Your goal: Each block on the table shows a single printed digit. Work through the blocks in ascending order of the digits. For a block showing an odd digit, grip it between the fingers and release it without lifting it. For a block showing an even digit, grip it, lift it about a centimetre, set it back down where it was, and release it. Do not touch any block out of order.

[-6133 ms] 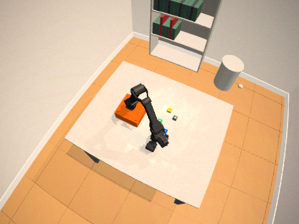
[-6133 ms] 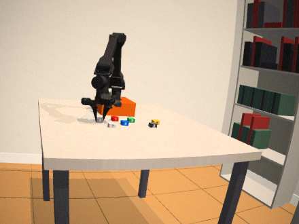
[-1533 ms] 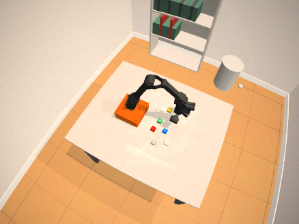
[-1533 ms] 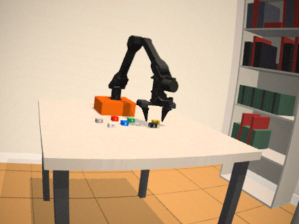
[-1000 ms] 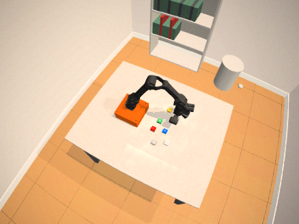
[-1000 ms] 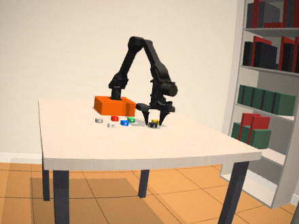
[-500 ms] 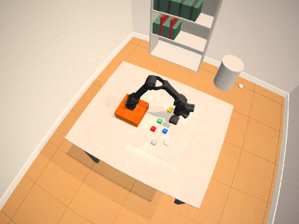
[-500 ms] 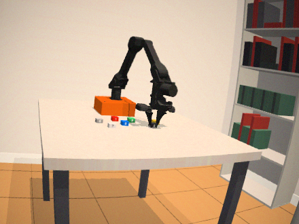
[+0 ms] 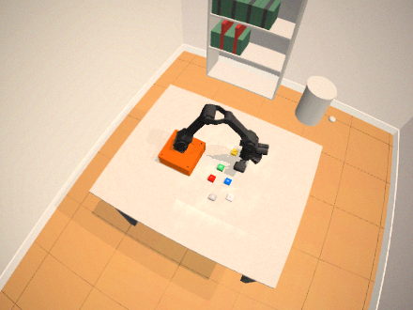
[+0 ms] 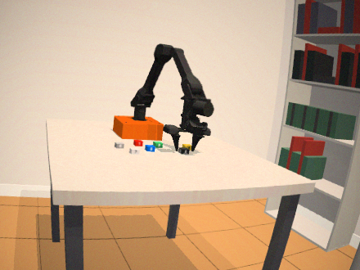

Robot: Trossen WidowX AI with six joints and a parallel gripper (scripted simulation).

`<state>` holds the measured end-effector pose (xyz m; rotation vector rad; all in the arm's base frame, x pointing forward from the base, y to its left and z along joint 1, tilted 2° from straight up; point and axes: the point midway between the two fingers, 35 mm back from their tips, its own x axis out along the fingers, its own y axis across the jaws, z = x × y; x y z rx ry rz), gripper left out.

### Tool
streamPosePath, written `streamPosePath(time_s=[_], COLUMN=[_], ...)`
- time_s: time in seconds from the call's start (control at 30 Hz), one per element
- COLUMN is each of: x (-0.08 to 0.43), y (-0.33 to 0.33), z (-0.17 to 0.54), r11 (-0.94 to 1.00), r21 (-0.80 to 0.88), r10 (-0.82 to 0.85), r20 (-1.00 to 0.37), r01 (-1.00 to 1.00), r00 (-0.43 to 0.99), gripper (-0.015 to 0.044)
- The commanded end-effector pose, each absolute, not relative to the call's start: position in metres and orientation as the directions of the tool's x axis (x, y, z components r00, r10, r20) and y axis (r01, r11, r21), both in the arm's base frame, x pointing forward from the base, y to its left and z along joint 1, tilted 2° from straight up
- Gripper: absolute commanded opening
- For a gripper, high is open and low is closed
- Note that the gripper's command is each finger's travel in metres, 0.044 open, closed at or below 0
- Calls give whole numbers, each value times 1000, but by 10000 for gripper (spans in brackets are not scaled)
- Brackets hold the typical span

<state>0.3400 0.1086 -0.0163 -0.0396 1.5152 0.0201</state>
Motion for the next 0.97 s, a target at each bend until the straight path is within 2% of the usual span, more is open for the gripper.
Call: streamPosePath(time_s=[0.0, 0.37, 0.7, 0.93], x=[340, 337, 237, 233], y=[108, 111, 211, 213], z=[-17, 21, 91, 93], r11=[999, 999, 999, 999], r21=[-18, -17, -7, -7], r10=[-16, -15, -5, -5], r20=[-998, -998, -999, -999], r01=[-35, -35, -36, -36], r00=[57, 57, 48, 47], gripper=[400, 400, 400, 400])
